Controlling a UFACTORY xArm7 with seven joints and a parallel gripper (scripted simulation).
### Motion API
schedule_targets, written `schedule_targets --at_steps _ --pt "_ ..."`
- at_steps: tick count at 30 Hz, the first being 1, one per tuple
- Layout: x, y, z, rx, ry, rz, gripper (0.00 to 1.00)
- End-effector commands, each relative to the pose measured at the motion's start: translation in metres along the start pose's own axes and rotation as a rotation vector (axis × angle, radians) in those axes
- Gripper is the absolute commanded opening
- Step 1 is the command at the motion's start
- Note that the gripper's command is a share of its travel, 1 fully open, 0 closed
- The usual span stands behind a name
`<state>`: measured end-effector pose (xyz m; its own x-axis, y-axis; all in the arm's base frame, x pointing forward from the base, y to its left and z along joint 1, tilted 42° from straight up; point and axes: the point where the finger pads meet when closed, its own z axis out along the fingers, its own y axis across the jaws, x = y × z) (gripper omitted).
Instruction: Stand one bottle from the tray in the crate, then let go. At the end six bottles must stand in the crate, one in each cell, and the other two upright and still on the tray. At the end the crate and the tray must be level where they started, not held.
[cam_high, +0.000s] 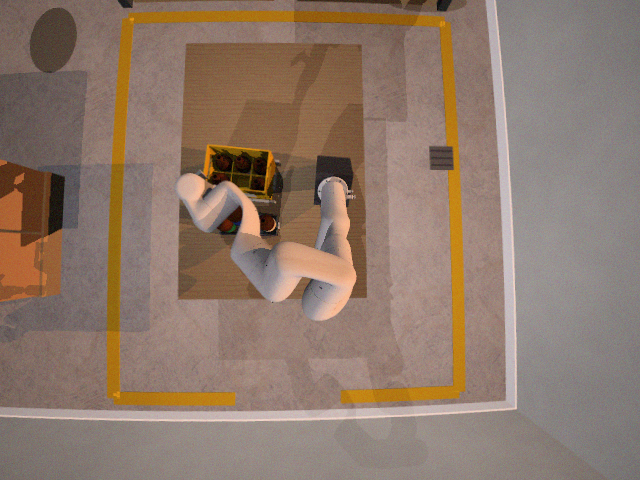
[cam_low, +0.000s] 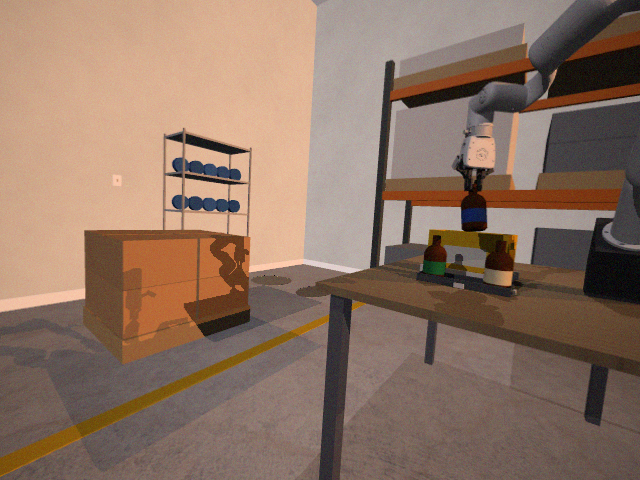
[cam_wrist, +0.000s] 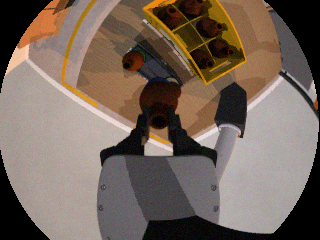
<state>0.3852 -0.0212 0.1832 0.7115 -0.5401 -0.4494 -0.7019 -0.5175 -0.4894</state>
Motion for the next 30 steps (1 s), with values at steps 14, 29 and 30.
schedule_targets --at_steps 14,29,30 --pt "0.027 0.018 -0.002 0.002 0.004 -0.001 0.00" --pt "0.054 0.038 -0.002 0.002 0.004 -0.001 0.00" --pt "0.056 0.040 -0.002 0.002 0.004 -0.001 0.00"
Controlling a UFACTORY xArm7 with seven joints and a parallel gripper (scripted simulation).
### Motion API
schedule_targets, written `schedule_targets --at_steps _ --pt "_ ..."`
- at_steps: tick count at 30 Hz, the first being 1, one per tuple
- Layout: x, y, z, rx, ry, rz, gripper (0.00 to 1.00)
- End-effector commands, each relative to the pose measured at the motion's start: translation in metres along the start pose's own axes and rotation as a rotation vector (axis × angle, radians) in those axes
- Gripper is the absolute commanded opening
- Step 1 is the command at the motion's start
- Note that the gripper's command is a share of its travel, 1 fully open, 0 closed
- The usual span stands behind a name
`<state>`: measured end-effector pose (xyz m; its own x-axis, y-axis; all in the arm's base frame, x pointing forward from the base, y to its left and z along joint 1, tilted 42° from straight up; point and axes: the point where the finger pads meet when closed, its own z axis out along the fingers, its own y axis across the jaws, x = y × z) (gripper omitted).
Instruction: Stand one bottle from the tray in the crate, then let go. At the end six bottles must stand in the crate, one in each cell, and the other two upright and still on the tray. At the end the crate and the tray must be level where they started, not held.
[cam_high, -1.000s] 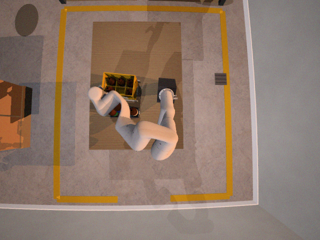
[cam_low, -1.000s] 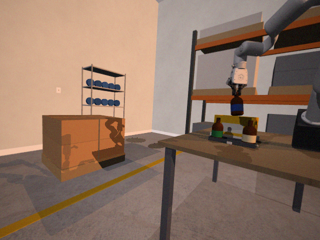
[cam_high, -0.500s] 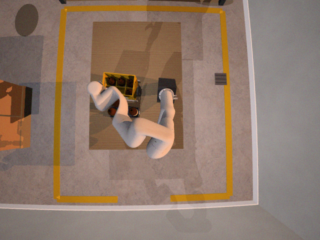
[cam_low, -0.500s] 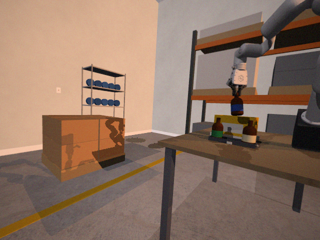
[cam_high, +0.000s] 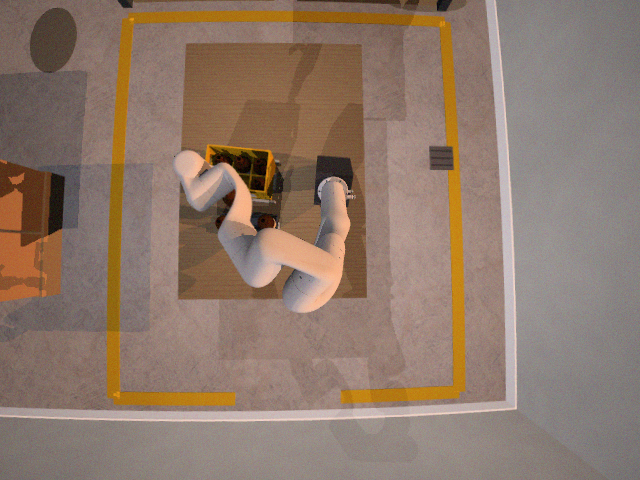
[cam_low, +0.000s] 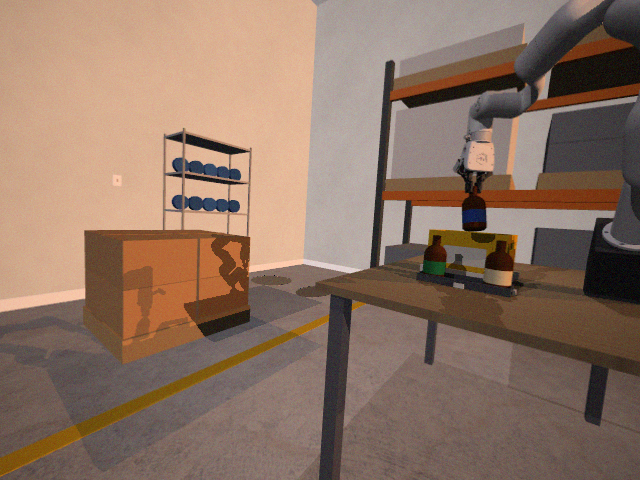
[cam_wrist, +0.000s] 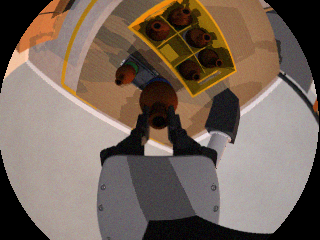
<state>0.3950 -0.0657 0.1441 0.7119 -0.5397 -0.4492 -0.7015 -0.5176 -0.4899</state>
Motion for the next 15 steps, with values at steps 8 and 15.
schedule_targets --at_steps 8,15 --pt "0.019 0.013 -0.002 0.002 0.004 0.000 0.00" --pt "0.032 0.022 -0.002 0.002 0.004 0.000 0.00"
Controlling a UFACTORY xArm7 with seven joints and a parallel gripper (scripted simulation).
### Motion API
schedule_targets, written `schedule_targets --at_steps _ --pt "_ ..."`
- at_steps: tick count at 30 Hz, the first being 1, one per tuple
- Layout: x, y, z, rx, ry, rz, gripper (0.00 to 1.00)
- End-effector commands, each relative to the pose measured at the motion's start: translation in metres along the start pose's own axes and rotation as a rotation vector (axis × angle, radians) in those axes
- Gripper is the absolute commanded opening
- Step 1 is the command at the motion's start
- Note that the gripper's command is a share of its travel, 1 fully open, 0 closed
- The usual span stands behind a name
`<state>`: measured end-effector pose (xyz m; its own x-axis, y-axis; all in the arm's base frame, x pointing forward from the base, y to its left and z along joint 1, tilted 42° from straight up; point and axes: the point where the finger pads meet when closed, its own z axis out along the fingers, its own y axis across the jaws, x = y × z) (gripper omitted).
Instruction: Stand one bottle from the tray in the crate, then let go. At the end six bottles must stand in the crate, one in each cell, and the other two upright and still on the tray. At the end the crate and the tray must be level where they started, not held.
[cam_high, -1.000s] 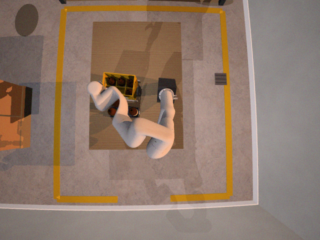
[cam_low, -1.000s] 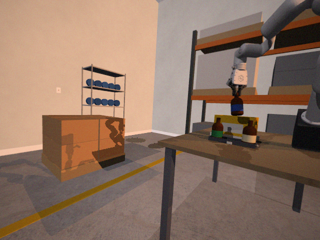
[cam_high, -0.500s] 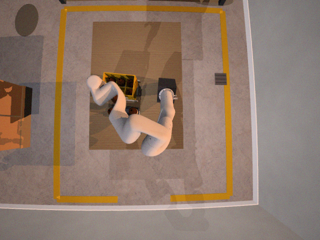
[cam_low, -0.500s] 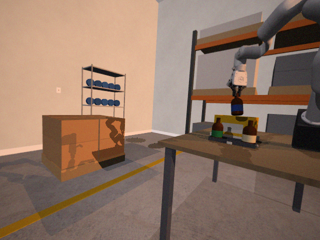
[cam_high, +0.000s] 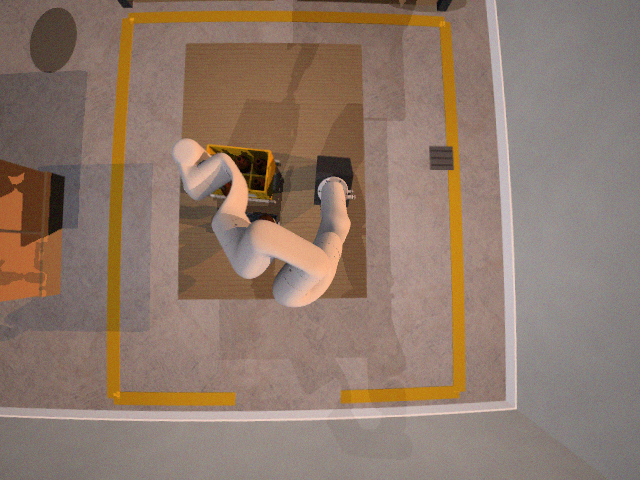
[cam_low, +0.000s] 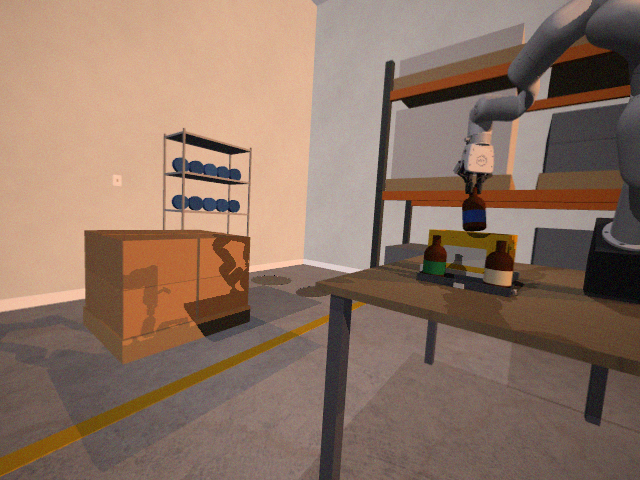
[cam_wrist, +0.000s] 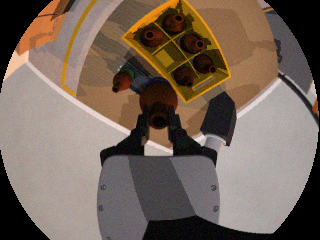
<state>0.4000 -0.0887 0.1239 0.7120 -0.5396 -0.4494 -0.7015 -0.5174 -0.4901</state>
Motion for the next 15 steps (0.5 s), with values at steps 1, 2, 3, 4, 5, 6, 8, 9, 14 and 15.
schedule_targets --at_steps 1,2,3,4,5,6,8,9,14,15 --pt "0.009 0.005 -0.002 0.002 0.004 0.000 0.00" --pt "0.011 0.007 -0.002 0.002 0.004 0.000 0.00" --pt "0.011 0.007 -0.002 0.002 0.004 0.000 0.00" --pt "0.011 0.007 -0.002 0.002 0.004 0.000 0.00" --pt "0.012 0.008 -0.002 0.002 0.004 0.000 0.00" --pt "0.014 0.009 -0.002 0.002 0.004 0.000 0.00" --pt "0.017 0.011 -0.002 0.002 0.004 0.000 0.00" --pt "0.019 0.013 -0.002 0.002 0.004 0.000 0.00" --pt "0.026 0.018 -0.002 0.002 0.004 0.000 0.00" --pt "0.028 0.019 -0.002 0.002 0.004 0.000 0.00"
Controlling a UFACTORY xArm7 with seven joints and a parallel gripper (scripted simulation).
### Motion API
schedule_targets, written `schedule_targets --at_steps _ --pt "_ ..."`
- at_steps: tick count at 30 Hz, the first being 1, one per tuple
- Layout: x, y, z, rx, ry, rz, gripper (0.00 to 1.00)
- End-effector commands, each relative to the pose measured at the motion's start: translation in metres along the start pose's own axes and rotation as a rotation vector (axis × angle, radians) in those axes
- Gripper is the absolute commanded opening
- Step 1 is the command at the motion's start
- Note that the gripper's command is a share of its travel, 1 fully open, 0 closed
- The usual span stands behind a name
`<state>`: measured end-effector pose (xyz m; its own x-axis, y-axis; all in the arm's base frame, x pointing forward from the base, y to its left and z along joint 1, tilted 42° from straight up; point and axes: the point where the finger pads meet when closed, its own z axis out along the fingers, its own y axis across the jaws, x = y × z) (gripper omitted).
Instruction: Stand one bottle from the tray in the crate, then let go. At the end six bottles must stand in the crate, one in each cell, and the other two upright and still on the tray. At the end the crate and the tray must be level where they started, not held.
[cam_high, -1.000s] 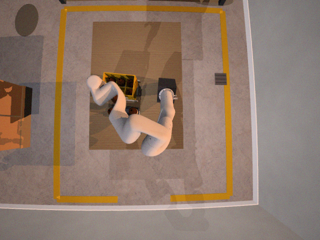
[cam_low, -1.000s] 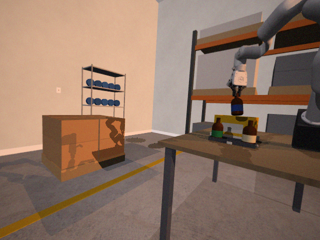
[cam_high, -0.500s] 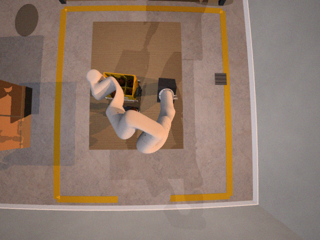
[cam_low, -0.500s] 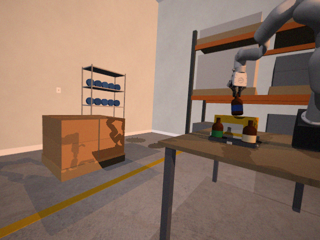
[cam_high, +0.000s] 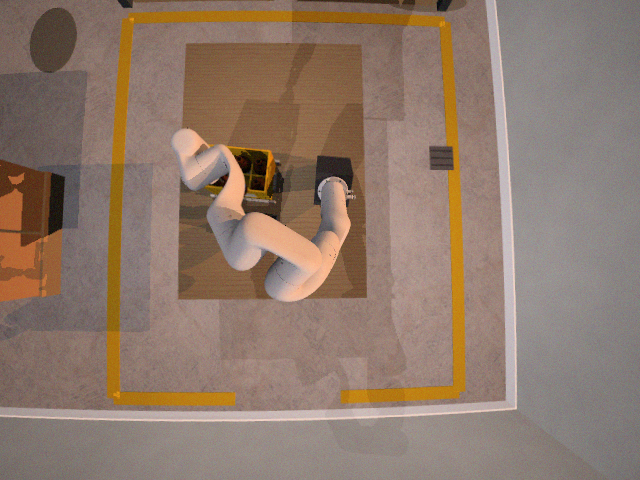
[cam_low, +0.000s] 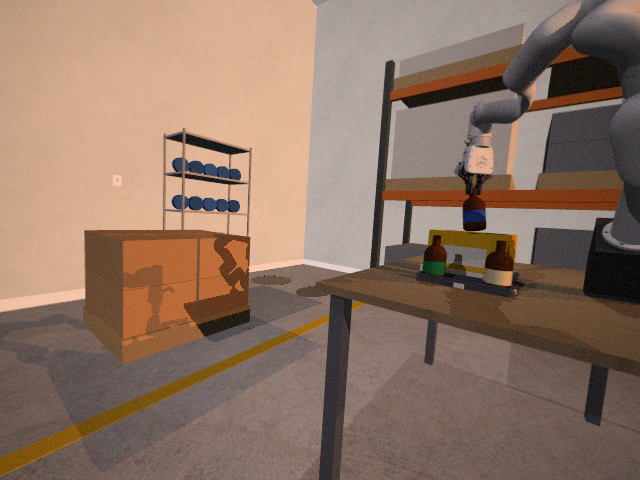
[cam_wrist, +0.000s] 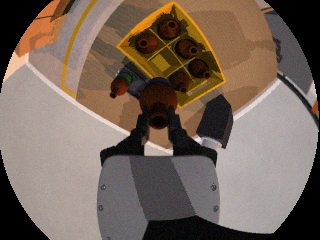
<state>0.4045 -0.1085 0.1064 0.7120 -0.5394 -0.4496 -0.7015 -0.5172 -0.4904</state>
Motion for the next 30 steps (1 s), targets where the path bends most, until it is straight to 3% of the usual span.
schedule_targets --at_steps 1,30 --pt "0.007 0.004 -0.002 0.001 0.005 0.000 0.00" --pt "0.027 0.019 -0.002 0.001 0.005 0.000 0.00"
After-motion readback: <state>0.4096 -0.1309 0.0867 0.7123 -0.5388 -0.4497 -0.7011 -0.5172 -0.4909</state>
